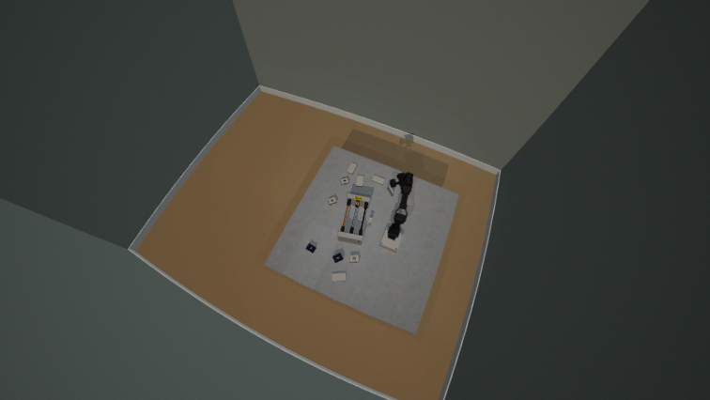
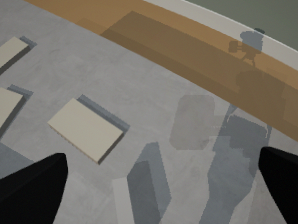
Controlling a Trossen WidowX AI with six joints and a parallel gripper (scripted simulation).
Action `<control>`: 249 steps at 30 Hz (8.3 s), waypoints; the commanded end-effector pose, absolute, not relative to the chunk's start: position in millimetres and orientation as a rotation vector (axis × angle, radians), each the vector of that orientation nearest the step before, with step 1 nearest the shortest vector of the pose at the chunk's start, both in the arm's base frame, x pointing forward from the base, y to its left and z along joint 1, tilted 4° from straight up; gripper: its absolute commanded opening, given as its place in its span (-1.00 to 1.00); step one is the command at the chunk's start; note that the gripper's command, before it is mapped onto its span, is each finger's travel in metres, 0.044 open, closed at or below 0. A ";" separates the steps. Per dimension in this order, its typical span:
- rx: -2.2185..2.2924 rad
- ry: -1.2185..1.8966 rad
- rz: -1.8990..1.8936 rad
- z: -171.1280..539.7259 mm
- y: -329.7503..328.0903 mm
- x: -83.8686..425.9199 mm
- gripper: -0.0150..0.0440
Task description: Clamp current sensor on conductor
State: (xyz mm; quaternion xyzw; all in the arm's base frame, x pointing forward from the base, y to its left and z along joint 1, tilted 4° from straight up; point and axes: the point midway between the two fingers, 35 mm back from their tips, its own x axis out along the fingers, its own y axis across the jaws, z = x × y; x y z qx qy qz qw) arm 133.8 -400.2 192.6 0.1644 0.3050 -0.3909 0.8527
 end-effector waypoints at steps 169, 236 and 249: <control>-0.122 1.521 0.216 91.0 -54.3 230.3 -0.49; 0.948 1.383 -0.824 176.3 -29.5 331.8 -0.49; 1.078 1.328 -0.950 169.8 -23.1 345.7 -0.49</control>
